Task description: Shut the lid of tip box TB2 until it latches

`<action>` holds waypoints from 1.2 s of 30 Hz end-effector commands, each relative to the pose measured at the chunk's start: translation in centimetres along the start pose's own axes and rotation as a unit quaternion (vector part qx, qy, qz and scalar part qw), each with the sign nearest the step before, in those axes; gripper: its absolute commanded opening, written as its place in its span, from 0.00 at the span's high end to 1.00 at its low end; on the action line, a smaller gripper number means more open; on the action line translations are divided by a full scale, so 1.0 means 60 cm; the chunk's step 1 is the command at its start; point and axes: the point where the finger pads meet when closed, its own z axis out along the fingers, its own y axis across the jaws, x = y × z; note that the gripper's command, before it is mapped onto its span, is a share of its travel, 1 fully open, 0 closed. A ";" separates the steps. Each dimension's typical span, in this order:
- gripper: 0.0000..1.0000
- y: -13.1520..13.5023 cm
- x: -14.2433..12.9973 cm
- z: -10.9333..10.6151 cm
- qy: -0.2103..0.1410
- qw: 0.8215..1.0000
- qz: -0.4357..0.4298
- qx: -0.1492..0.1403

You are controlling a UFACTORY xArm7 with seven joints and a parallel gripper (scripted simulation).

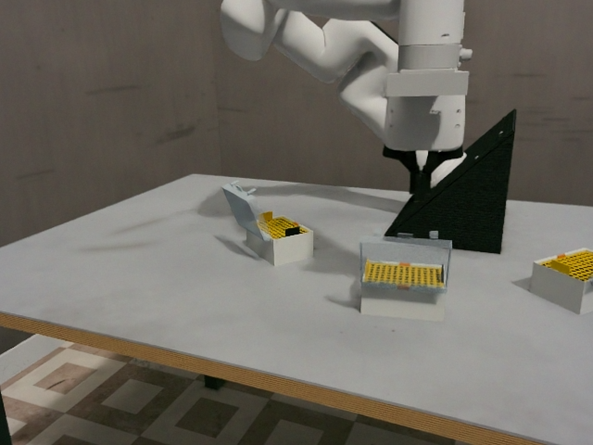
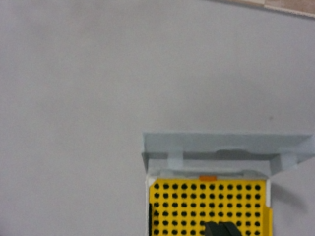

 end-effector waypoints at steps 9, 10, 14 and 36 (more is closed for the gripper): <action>1.00 0.011 0.089 -0.009 -0.001 1.000 -0.002 0.000; 1.00 0.012 0.097 -0.010 -0.001 1.000 -0.002 0.000; 1.00 0.017 0.130 -0.011 -0.001 1.000 -0.002 0.000; 1.00 0.024 0.179 -0.014 -0.001 1.000 -0.002 0.000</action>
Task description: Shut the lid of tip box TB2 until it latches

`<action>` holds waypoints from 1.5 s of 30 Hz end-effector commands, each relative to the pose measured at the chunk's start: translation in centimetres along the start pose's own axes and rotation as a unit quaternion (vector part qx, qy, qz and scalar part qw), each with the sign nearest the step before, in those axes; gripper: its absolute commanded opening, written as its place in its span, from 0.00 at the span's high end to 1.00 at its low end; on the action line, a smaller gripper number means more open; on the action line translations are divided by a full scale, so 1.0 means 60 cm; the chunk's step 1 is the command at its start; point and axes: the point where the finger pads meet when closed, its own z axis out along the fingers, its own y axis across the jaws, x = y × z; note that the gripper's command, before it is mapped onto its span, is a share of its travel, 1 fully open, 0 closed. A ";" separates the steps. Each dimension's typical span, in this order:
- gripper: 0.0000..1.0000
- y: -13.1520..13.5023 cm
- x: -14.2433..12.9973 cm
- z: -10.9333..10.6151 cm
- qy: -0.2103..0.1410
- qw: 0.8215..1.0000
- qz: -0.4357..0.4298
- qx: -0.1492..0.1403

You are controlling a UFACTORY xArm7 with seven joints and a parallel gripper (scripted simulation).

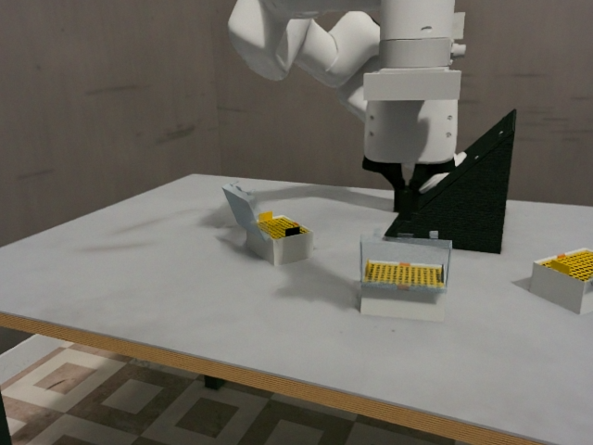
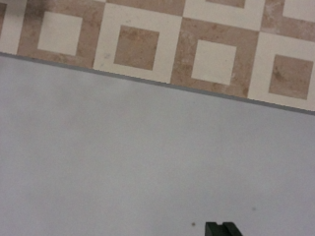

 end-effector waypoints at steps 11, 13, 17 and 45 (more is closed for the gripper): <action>1.00 -0.001 0.001 0.009 0.002 1.000 0.000 0.001; 1.00 -0.001 0.001 0.015 0.002 1.000 0.000 0.001; 1.00 -0.001 0.001 0.026 0.002 1.000 0.000 0.001; 1.00 -0.001 0.002 0.092 0.002 1.000 0.000 0.001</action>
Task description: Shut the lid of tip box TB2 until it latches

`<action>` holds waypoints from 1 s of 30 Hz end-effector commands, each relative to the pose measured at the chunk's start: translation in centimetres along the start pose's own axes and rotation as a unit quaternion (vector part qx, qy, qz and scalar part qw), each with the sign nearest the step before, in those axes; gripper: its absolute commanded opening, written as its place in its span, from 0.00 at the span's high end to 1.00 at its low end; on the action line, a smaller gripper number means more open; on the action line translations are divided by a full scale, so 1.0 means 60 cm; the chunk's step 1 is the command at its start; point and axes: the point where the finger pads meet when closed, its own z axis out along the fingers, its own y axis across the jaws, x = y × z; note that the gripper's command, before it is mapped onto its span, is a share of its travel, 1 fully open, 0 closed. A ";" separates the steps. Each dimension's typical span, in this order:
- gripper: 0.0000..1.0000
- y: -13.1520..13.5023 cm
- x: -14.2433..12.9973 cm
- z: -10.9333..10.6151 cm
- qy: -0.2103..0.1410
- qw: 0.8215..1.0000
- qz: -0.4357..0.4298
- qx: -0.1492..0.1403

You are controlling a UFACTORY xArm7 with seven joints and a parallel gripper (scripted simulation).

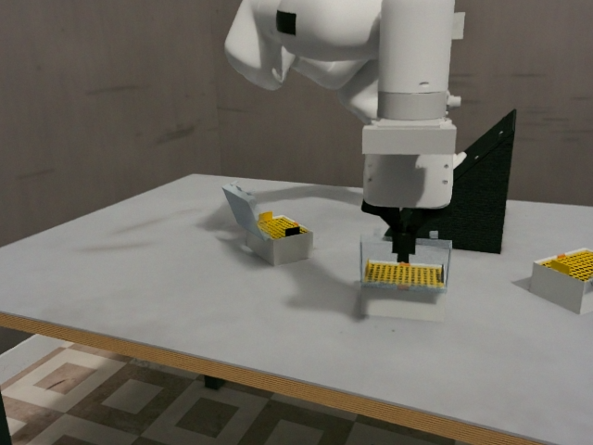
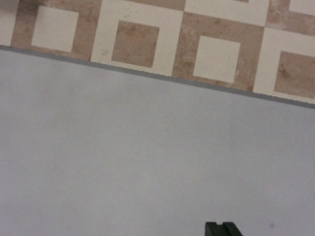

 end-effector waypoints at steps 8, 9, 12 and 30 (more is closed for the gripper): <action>1.00 -0.001 0.002 0.019 0.002 1.000 0.000 0.001; 1.00 -0.001 0.002 0.019 0.002 1.000 0.000 0.001; 1.00 -0.001 0.002 0.020 0.003 1.000 0.000 0.001; 1.00 -0.001 -0.020 0.017 0.003 1.000 0.000 0.001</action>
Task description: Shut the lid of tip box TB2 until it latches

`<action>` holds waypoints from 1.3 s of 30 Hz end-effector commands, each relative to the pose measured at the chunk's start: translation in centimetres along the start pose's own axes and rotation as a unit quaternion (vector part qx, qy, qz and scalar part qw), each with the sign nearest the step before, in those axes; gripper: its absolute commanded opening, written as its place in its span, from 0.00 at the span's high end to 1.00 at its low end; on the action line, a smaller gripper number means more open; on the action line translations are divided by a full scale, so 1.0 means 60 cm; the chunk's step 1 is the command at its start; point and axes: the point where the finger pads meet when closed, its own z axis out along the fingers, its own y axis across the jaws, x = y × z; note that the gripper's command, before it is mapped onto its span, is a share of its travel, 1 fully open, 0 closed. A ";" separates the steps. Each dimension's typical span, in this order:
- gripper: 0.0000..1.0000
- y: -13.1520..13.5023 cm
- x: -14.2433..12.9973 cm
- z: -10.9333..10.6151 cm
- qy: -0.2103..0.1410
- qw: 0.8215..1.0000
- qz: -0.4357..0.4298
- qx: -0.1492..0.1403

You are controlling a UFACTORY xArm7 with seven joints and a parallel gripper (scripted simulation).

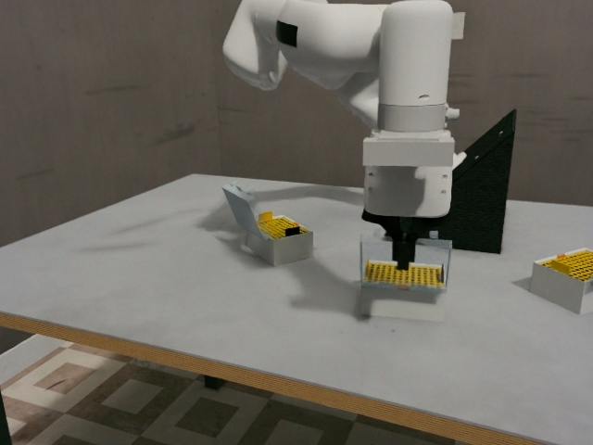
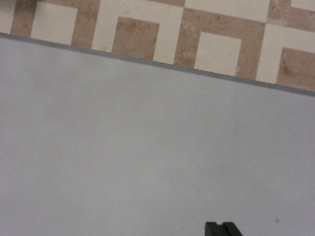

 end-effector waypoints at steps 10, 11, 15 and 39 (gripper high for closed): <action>1.00 -0.001 -0.026 -0.009 0.003 1.000 0.000 0.001; 1.00 -0.001 -0.029 -0.009 0.003 1.000 0.000 0.001; 1.00 -0.001 -0.033 -0.009 0.003 1.000 0.000 0.001; 1.00 -0.001 -0.081 -0.016 0.003 1.000 0.000 0.001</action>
